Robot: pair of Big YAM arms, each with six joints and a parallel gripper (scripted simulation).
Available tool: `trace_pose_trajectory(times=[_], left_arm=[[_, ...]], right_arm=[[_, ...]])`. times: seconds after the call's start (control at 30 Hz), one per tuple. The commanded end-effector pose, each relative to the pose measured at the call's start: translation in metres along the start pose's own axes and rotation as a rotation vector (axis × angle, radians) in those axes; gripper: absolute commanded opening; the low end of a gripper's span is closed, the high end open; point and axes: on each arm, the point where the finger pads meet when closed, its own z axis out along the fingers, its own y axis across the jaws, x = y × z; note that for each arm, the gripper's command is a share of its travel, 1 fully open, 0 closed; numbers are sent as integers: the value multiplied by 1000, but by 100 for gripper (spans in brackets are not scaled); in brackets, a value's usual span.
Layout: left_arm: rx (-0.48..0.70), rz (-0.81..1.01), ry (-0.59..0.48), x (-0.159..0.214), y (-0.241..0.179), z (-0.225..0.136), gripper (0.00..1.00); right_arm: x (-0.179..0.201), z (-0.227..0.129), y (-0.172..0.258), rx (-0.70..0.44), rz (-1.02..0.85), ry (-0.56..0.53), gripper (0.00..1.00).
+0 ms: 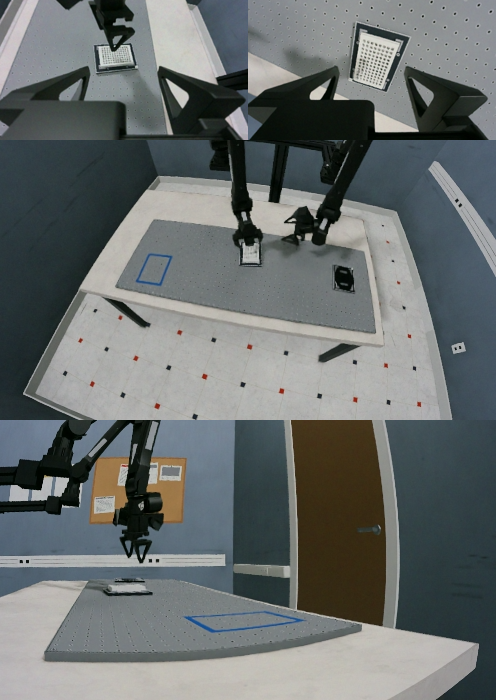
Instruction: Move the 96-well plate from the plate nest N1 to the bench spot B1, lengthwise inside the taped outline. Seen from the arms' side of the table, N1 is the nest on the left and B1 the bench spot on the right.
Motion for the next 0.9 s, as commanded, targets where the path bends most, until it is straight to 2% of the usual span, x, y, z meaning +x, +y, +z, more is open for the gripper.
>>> trace_pose_trajectory(times=[0.0,0.23,0.87], left_arm=[[-27,241,-94,-13,8,-24,100],[-40,229,-130,-16,6,-31,100],[-28,220,-129,-14,2,-27,100]], right_arm=[[20,28,13,120,229,64,100],[44,42,10,213,224,117,100],[40,65,-2,214,225,103,100]])
